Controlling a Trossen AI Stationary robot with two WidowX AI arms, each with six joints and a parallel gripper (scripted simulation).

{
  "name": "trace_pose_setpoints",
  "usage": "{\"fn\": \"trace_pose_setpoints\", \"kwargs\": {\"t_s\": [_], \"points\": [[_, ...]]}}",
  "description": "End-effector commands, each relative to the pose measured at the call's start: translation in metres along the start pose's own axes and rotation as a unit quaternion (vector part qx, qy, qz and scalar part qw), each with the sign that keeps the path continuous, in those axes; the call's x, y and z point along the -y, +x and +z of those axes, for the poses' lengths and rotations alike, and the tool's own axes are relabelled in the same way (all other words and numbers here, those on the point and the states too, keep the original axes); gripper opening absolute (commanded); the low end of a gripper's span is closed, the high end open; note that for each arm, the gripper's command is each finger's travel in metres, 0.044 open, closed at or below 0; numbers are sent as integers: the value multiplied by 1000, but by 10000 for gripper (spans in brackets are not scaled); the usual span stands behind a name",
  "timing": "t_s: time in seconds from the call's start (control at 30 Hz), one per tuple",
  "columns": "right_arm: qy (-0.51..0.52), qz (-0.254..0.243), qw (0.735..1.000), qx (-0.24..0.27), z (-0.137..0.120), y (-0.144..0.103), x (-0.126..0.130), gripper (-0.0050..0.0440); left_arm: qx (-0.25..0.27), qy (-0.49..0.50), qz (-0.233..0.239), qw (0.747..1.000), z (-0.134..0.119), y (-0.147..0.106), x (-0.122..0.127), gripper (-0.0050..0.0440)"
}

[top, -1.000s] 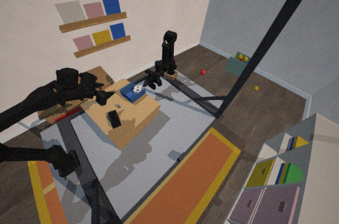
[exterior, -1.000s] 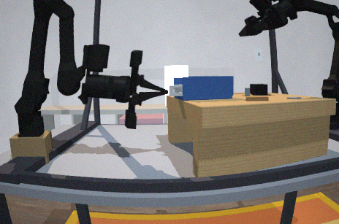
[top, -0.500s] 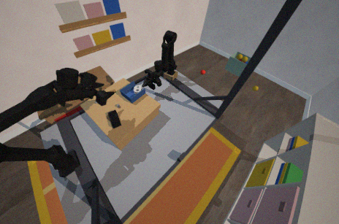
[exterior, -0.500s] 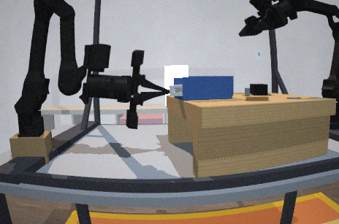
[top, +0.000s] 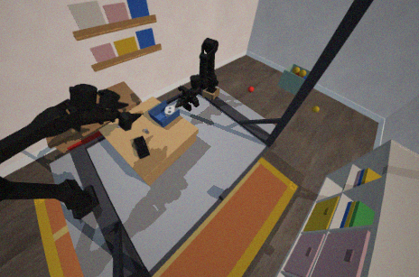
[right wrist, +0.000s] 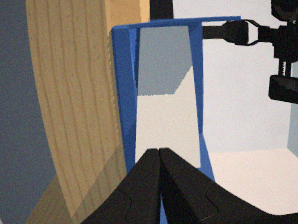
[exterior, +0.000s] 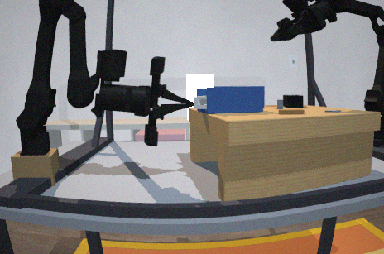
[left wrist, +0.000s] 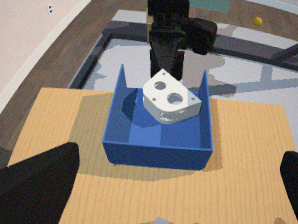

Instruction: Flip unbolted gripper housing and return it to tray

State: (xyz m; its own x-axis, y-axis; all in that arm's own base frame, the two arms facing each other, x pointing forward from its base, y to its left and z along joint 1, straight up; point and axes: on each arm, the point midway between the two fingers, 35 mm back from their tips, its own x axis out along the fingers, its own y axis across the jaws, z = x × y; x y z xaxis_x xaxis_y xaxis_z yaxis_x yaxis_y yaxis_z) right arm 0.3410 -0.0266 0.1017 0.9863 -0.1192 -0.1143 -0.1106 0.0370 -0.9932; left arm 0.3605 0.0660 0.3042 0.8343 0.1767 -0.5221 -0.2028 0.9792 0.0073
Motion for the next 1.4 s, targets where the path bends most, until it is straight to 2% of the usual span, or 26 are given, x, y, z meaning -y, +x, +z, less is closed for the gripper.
{"fn": "trace_pose_setpoints", "kwargs": {"t_s": [0.0,1.37], "points": [[-2,-7,1000,2,1,4,5,0,13,-4,-2,1000,7,-7,0,439],[-1,-8,1000,3,6,14,7,0,13,-4,-2,1000,7,-7,0,439]]}}
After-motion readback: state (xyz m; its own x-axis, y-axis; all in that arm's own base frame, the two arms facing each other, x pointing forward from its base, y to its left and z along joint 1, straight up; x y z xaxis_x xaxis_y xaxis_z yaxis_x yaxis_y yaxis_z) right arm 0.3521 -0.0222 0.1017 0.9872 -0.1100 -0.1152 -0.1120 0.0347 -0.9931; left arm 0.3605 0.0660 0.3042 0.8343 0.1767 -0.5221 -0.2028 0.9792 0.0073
